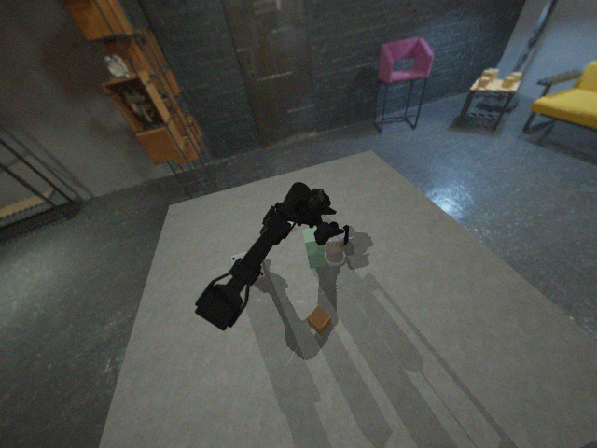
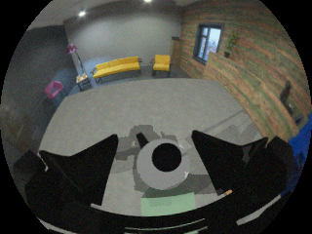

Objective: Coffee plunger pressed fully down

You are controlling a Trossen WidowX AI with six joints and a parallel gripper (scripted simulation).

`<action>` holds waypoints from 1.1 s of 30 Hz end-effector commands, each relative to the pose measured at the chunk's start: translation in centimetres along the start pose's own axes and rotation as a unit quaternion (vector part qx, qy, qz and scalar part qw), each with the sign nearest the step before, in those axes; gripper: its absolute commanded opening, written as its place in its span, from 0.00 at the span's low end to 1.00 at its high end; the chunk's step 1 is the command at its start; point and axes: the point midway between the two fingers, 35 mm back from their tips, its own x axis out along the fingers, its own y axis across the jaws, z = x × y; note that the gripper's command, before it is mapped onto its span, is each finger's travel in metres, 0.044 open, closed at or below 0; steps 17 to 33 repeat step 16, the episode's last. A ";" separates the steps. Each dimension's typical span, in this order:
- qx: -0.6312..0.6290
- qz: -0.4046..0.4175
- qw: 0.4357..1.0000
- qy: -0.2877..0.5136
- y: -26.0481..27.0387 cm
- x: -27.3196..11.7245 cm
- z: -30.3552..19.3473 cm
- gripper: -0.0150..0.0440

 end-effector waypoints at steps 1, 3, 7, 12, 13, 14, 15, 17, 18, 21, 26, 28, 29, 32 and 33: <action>0.009 0.000 1.000 -0.002 0.0 -1.1 1.8 1.00; 0.007 0.000 1.000 0.001 -0.1 -2.4 3.1 1.00; 0.003 -0.005 1.000 -0.001 -0.8 -5.3 5.7 1.00; 0.002 -0.005 1.000 -0.002 -0.9 -5.4 5.7 1.00; 0.002 -0.005 1.000 -0.002 -0.9 -5.4 5.7 1.00; 0.002 -0.005 1.000 -0.002 -0.9 -5.4 5.7 1.00; 0.002 -0.005 1.000 -0.002 -0.9 -5.4 5.7 1.00; 0.002 -0.005 1.000 -0.002 -0.9 -5.4 5.7 1.00; 0.002 -0.005 1.000 -0.002 -0.9 -5.4 5.7 1.00; 0.002 -0.005 1.000 -0.002 -0.9 -5.4 5.7 1.00; 0.002 -0.005 1.000 -0.002 -0.9 -5.4 5.7 1.00; 0.002 -0.005 1.000 -0.002 -0.9 -5.4 5.7 1.00; 0.002 -0.005 1.000 -0.002 -0.9 -5.4 5.7 1.00; 0.002 -0.005 1.000 -0.002 -0.9 -5.4 5.7 1.00; 0.002 -0.005 1.000 -0.002 -0.9 -5.4 5.7 1.00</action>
